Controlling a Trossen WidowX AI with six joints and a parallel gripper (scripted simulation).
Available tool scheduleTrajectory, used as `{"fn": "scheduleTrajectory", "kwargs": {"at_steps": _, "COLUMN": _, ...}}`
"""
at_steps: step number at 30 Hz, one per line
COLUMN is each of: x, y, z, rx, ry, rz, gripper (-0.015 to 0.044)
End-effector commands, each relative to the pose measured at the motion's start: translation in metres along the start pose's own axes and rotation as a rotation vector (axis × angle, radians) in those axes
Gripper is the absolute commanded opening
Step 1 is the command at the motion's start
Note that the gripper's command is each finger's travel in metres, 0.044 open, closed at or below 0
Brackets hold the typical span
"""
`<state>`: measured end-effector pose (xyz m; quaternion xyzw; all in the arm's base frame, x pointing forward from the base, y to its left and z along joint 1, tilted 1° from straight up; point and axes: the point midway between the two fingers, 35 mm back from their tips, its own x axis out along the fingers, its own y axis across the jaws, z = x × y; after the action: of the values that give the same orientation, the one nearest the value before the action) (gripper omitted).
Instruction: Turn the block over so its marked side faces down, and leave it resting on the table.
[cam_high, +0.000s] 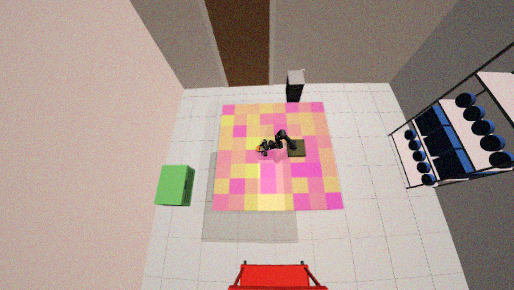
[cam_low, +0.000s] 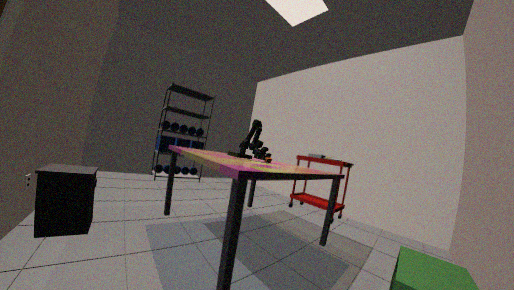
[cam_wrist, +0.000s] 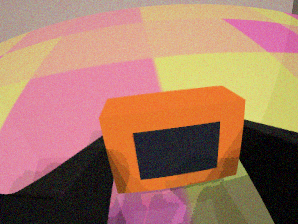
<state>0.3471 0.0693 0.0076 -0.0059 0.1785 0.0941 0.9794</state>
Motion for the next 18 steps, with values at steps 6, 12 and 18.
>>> {"fn": "scheduleTrajectory", "kwargs": {"at_steps": 6, "x": -0.0009, "y": -0.0004, "z": 0.0012, "rx": -0.003, "ry": -0.01, "rz": -0.003, "gripper": 0.0}}
{"fn": "scheduleTrajectory", "kwargs": {"at_steps": 12, "x": -0.0009, "y": -0.0004, "z": 0.0012, "rx": -0.003, "ry": -0.01, "rz": -0.003, "gripper": 0.0079}}
{"fn": "scheduleTrajectory", "kwargs": {"at_steps": 18, "x": -0.0009, "y": -0.0004, "z": 0.0012, "rx": -0.003, "ry": -0.01, "rz": -0.003, "gripper": 0.0236}}
